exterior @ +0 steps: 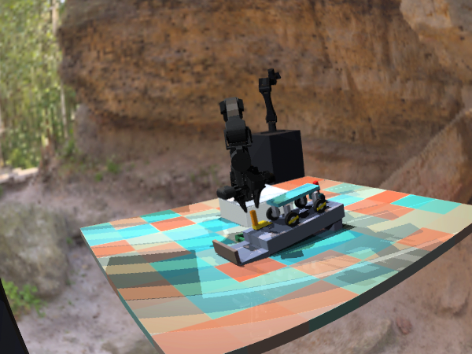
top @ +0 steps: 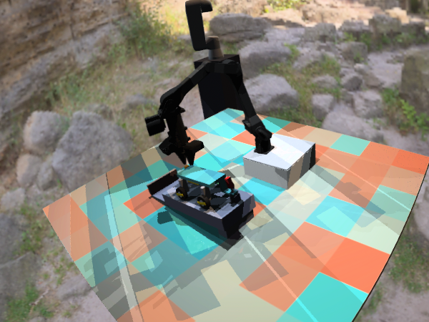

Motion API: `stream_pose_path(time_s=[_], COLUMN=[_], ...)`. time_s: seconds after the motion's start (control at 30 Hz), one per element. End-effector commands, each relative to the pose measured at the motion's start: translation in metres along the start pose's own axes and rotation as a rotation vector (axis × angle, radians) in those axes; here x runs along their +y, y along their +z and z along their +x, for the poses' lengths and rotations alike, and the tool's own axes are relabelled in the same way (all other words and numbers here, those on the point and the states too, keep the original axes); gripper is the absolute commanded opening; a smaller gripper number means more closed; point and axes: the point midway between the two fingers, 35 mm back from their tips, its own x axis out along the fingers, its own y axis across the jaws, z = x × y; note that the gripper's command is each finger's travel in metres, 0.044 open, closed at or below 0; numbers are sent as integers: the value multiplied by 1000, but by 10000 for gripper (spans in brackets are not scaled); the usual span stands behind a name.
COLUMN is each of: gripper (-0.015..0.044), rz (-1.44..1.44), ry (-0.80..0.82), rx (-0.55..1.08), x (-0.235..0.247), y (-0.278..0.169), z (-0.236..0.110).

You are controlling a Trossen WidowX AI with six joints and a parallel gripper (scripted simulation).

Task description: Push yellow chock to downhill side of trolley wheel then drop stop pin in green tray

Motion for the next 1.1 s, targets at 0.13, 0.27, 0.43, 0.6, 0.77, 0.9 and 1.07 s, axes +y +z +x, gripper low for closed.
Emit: stream_pose_path(time_s=[0.13, 0.27, 0.43, 0.6, 0.77, 0.9, 1.07], gripper=[190, 242, 216, 190, 190, 190, 190], rz=[-3, 0, 35, 187, 315, 454, 627], ry=[2, 0, -11, -43, -22, 17, 63], rx=[-10, -1, -17, -92, -116, -116, -104], x=[0, -1, 3, 18, 36, 57, 84], y=[3, 1, 6, 28, 37, 43, 48], z=[-27, -23, -26, -36, -39, -40, -41])
